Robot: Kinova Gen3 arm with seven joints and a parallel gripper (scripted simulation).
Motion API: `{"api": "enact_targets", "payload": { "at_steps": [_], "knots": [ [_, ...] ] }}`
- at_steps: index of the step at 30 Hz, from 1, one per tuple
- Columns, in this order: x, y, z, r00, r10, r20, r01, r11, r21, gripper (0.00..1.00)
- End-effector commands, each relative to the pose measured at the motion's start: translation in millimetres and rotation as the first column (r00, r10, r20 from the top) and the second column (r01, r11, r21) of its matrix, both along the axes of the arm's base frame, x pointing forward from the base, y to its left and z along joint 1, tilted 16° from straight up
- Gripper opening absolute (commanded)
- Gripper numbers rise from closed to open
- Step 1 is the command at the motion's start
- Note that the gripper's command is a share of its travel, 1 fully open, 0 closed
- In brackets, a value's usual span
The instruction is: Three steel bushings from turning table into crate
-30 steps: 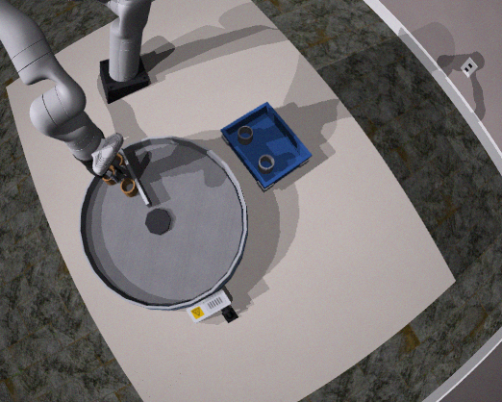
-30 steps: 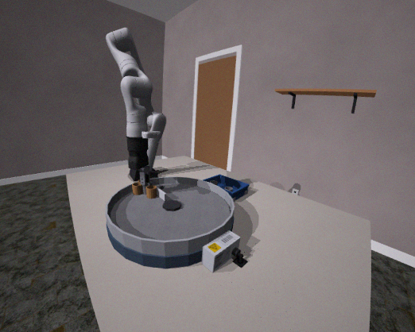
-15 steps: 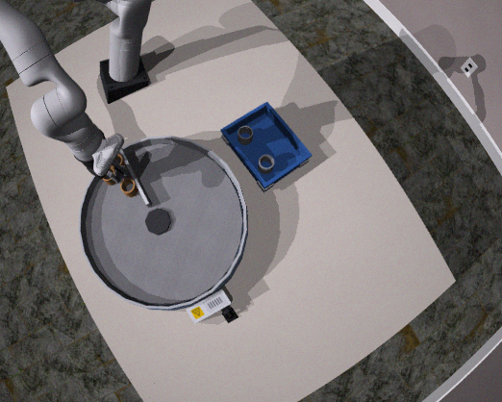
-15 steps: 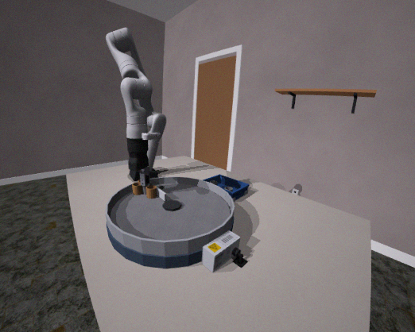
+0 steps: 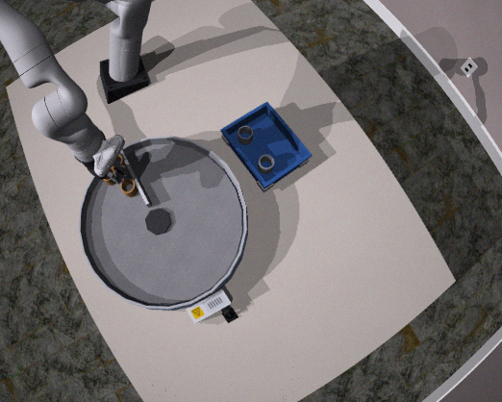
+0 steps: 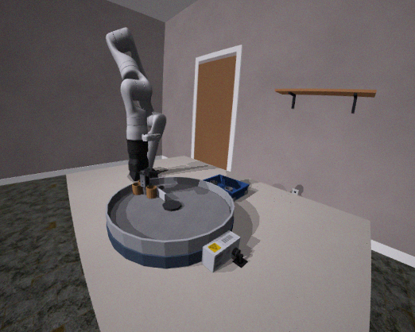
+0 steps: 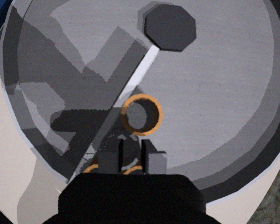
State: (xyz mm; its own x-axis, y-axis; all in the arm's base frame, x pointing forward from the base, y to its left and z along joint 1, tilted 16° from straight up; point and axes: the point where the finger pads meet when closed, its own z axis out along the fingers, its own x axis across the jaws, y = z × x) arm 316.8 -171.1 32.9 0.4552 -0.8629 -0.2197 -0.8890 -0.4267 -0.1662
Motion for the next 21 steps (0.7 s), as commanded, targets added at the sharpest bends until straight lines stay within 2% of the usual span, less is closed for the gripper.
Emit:
{"api": "enact_targets", "payload": {
  "at_steps": [1, 21],
  "knots": [
    [0.4, 0.4, -2.7, 1.0, -0.001, 0.0, 0.001, 1.0, -0.002, 0.45],
    [0.9, 1.6, -7.7, 1.0, -0.001, 0.0, 0.001, 1.0, -0.002, 0.45]
  ]
}}
